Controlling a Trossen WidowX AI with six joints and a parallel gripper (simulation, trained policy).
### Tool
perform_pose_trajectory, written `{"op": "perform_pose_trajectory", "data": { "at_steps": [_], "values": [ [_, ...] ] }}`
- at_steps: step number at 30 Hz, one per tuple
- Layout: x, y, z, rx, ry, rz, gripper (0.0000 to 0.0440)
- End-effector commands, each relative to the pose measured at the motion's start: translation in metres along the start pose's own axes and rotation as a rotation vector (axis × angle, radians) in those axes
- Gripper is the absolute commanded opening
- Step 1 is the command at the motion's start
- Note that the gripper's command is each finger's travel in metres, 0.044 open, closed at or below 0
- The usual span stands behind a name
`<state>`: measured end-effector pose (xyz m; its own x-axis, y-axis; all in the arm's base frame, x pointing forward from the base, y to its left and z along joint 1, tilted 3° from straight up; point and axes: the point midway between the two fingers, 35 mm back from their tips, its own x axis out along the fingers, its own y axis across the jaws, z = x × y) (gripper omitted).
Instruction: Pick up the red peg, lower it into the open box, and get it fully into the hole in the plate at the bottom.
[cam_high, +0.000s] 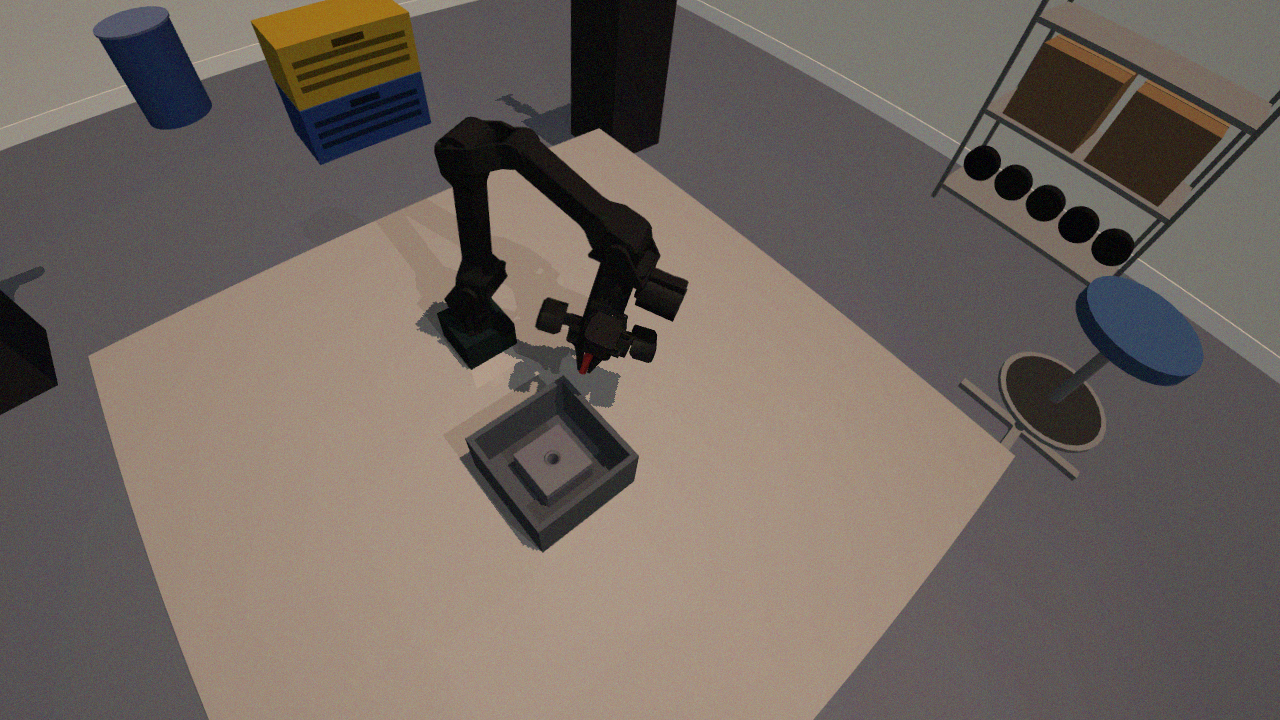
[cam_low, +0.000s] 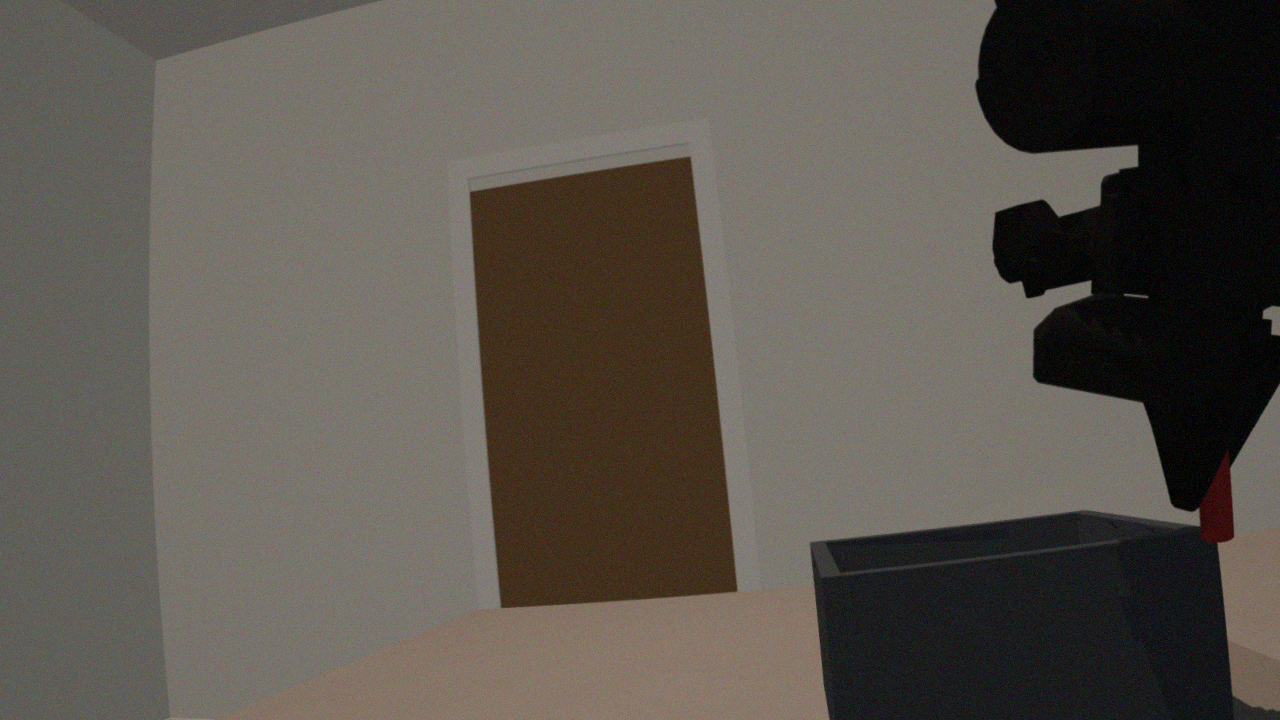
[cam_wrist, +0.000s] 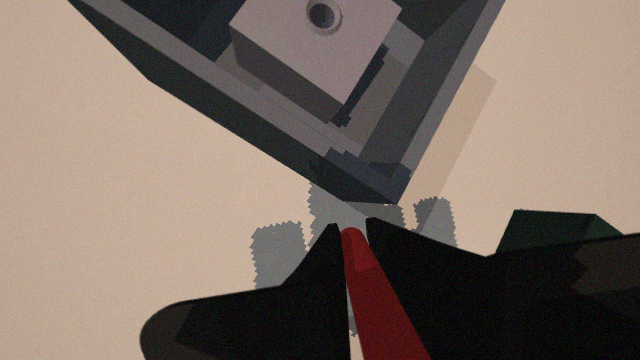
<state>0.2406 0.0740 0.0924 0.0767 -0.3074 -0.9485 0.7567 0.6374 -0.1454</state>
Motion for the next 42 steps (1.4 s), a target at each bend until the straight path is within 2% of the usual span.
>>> {"op": "perform_pose_trajectory", "data": {
  "at_steps": [1, 9, 18, 27, 35, 38, 42],
  "values": [
    [-0.003, -0.002, 0.014, 0.029, -0.016, 0.003, 0.0],
    [0.0, -0.006, 0.053, 0.107, -0.038, 0.002, 0.0],
    [0.018, -0.012, 0.093, 0.144, -0.04, -0.004, 0.0],
    [0.042, -0.015, 0.122, 0.125, -0.011, 0.007, 0.0],
    [0.069, -0.014, 0.133, 0.069, 0.026, 0.031, 0.0],
    [0.079, -0.013, 0.132, 0.042, 0.049, 0.035, 0.003],
    [0.091, -0.012, 0.132, 0.02, 0.079, 0.04, 0.0129]
  ]
}}
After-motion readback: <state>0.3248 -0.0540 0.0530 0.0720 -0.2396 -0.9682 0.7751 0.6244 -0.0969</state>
